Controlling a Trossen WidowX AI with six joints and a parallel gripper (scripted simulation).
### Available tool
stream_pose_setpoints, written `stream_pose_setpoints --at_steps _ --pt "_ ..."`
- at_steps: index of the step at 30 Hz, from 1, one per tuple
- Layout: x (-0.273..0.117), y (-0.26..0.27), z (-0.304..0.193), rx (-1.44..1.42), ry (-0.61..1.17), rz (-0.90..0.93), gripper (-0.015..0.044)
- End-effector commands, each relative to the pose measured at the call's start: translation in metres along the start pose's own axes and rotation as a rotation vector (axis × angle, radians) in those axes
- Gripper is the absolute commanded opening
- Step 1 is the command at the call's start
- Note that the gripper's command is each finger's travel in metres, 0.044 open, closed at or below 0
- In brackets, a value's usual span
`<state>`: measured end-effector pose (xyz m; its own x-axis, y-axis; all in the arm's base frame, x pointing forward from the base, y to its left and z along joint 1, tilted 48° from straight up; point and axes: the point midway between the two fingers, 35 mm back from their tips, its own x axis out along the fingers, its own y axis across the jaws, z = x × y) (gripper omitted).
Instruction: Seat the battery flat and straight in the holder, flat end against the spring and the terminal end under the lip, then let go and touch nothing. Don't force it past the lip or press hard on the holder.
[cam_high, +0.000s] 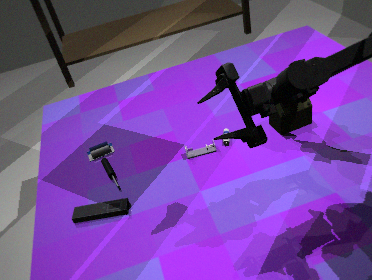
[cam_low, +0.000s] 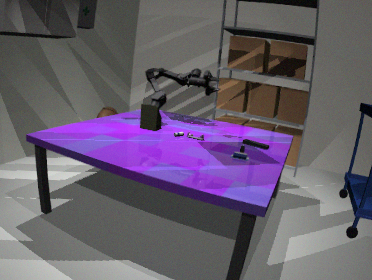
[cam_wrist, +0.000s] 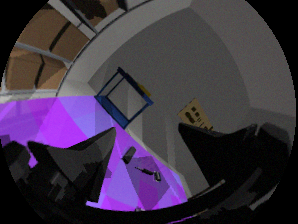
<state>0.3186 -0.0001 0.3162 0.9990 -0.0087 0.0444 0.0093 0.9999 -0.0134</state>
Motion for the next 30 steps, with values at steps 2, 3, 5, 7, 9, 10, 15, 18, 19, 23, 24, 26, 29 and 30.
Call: stream_pose_setpoints --at_steps 2,3,5,7,9,10,15,18,19,23,24,26,29,30 --pt "0.006 -0.002 -0.014 -0.048 0.055 0.006 0.0347" --pt "0.013 -0.004 -0.032 -0.105 0.123 0.018 0.0321" --pt "0.024 -0.011 -0.076 -0.231 0.286 0.062 0.0269" --pt "0.028 -0.018 -0.12 -0.336 0.442 0.13 0.0228" --pt "0.026 -0.024 -0.162 -0.418 0.586 0.218 0.0228" --pt "0.022 -0.027 -0.182 -0.45 0.653 0.269 0.0228" --pt "-0.012 -0.036 -0.27 -0.518 0.913 0.581 0.0228" --pt "-0.042 -0.035 -0.309 -0.486 0.996 0.79 0.0228" --pt "-0.052 -0.034 -0.319 -0.464 1.01 0.859 0.0228" --pt "-0.094 -0.024 -0.349 -0.33 0.994 1.113 0.0228" --pt "-0.103 -0.021 -0.353 -0.288 0.973 1.167 0.0228" --pt "-0.119 -0.014 -0.359 -0.204 0.92 1.251 0.0228" --pt "-0.124 -0.012 -0.36 -0.172 0.897 1.276 0.0228" --pt "-0.124 -0.012 -0.36 -0.172 0.897 1.276 0.0228"
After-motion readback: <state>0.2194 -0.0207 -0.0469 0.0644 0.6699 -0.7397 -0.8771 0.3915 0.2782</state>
